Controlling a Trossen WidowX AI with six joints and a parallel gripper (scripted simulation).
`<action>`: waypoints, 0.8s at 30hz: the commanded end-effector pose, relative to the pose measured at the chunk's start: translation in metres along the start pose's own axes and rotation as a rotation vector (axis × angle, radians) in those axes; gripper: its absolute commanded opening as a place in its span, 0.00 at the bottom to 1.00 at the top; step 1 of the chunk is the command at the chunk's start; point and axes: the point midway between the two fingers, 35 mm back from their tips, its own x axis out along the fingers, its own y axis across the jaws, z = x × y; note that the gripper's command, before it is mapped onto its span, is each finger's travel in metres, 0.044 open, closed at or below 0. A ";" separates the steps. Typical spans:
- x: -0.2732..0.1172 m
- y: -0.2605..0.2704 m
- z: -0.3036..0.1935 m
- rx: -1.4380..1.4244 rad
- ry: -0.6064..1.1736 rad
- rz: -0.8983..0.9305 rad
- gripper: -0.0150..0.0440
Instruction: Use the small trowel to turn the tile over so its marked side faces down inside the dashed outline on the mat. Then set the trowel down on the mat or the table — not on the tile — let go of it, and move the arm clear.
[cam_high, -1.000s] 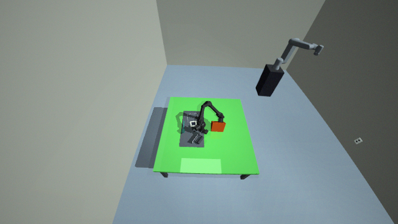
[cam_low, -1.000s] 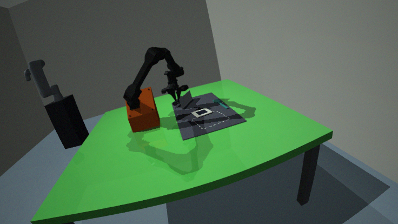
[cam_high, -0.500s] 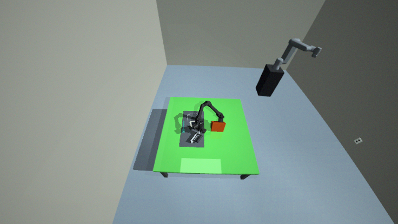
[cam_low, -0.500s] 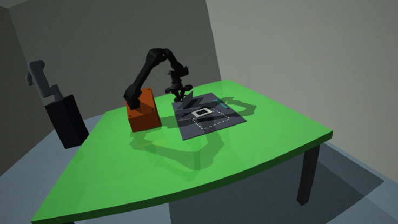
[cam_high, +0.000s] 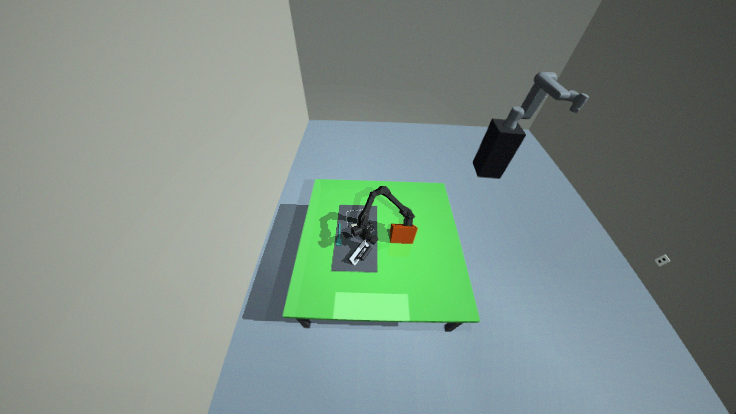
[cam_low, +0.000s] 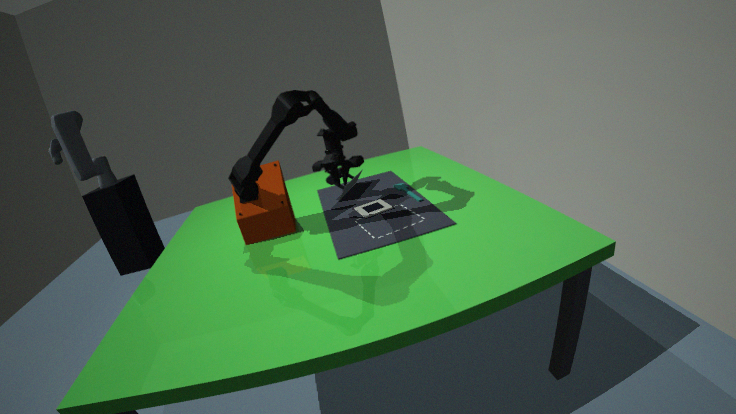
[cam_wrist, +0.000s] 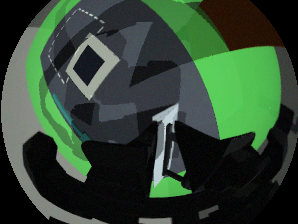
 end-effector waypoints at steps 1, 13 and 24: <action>0.000 0.010 0.001 -0.001 -0.002 0.002 0.42; -0.003 -0.006 -0.002 -0.002 0.003 -0.001 0.42; -0.019 -0.077 -0.001 -0.003 0.001 -0.003 0.42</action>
